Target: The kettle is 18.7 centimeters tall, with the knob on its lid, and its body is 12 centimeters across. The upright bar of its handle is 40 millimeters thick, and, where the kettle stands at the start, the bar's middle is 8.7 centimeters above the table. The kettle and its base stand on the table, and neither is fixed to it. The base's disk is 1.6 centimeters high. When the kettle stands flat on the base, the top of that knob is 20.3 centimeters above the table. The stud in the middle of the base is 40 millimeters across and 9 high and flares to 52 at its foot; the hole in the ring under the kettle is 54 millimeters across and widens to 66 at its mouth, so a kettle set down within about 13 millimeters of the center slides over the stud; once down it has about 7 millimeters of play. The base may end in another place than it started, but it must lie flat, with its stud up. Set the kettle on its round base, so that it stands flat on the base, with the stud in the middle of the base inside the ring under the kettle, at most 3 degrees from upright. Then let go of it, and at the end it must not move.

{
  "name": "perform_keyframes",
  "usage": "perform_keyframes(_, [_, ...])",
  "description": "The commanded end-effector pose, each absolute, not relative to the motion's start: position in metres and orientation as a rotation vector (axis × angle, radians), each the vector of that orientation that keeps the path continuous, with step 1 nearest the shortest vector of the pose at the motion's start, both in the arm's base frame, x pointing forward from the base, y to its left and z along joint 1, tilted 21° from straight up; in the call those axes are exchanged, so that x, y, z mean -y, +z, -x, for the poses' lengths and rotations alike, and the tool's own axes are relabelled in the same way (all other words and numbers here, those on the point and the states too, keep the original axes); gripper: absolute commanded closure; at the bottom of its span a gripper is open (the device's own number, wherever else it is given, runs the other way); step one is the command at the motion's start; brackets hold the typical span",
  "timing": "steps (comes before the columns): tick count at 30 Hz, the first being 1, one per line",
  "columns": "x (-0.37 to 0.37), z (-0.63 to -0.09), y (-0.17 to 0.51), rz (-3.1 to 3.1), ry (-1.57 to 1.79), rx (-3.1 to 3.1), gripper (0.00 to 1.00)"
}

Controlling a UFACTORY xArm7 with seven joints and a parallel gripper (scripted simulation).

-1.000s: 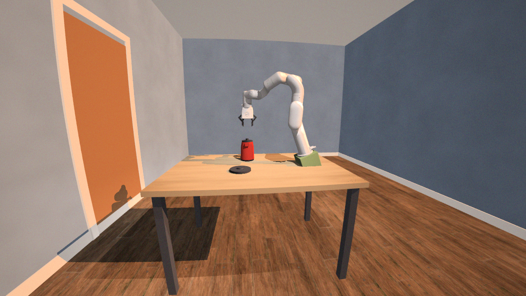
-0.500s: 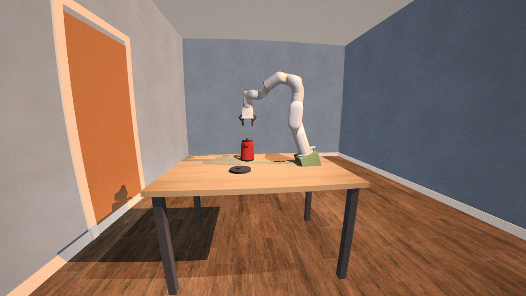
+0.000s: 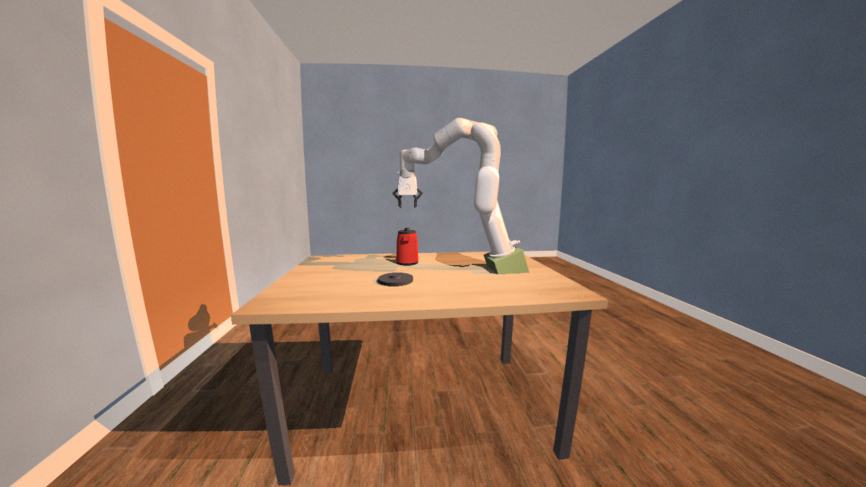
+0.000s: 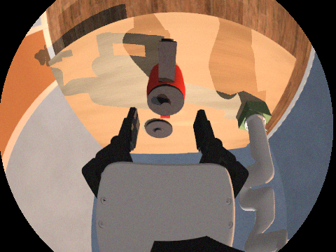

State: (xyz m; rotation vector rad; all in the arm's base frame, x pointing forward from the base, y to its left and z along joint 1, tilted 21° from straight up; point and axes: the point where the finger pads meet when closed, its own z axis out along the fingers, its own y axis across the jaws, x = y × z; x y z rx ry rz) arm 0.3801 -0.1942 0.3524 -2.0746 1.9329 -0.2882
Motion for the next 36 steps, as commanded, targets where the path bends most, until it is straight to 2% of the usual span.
perform_keyframes(1, [0.195, -0.38, 0.354, 2.073, -0.294, -1.932, 0.19])
perform_keyframes(15, [0.194, -0.385, 0.342, 2.073, -0.294, -1.932, 0.19])
perform_keyframes(36, [0.188, -0.413, 0.265, 2.073, -0.294, -1.932, 0.19])
